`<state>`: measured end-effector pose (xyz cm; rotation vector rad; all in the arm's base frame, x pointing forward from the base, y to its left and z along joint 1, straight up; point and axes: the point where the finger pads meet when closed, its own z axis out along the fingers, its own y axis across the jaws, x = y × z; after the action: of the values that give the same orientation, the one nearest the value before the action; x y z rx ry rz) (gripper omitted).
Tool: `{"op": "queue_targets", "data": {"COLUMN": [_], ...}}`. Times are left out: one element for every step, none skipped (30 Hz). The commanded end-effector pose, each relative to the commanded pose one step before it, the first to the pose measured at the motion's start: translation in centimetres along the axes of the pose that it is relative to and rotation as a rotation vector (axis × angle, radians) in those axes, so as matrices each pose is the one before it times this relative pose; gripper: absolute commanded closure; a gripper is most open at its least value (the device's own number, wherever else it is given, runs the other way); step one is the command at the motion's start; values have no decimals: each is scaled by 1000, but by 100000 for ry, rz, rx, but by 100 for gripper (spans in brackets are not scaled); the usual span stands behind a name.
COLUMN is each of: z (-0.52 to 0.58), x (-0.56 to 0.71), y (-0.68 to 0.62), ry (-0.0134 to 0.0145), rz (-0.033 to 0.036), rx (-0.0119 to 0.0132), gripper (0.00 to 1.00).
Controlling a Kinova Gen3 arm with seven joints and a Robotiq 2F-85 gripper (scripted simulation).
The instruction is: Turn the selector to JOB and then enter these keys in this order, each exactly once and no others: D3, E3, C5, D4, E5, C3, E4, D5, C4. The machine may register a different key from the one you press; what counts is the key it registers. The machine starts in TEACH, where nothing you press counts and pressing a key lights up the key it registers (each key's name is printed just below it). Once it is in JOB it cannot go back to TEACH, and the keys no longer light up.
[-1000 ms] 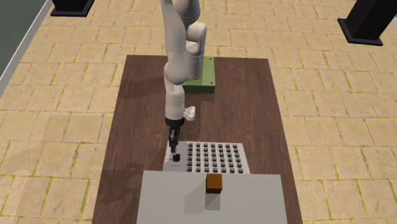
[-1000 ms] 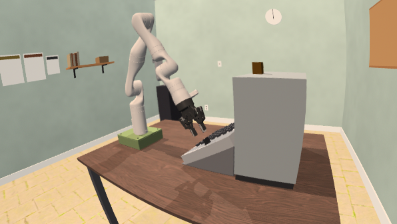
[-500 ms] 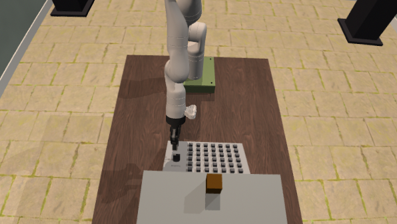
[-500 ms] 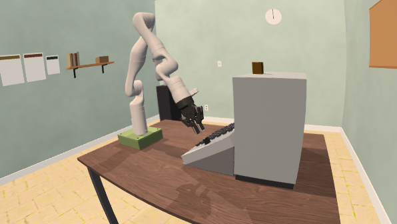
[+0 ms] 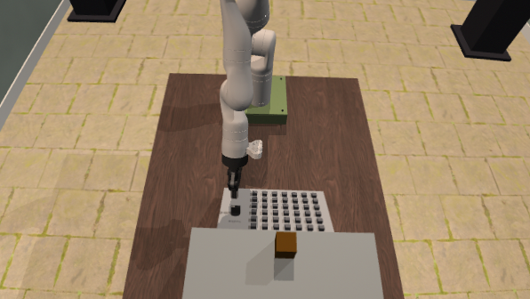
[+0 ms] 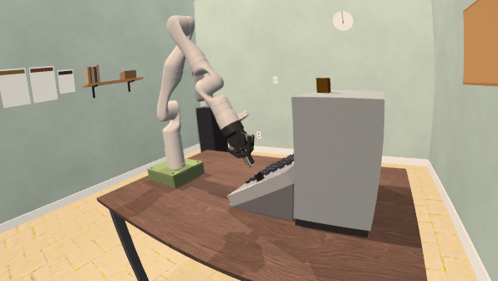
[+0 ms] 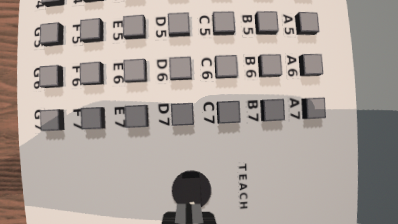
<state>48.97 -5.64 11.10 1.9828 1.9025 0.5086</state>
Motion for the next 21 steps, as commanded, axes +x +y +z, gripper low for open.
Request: {"op": "queue_targets", "data": {"z": [-138,0,0,0,0,0,0,0,0,0,0,0,2,11,25,45,70,0,0,98,119], "x": [290,0,0,0,0,0,0,0,0,0,0,0,14,90,220,396,611,0,0,851,1044], "y": [-61,0,0,0,0,0,0,0,0,0,0,0,2,12,29,52,82,0,0,116,145], "ry": [609,0,0,0,0,0,0,0,0,0,0,0,0,-2,-4,-7,-10,0,0,-13,-15], "rz": [321,0,0,0,0,0,0,0,0,0,0,0,-5,-35,-84,-152,-234,0,0,-326,-400], "rx": [157,0,0,0,0,0,0,0,0,0,0,0,0,1,0,-1,-2,0,0,-1,-1], "gripper": [90,90,90,90,90,90,90,90,90,90,90,90,90,90,90,90,90,90,90,90,90]}}
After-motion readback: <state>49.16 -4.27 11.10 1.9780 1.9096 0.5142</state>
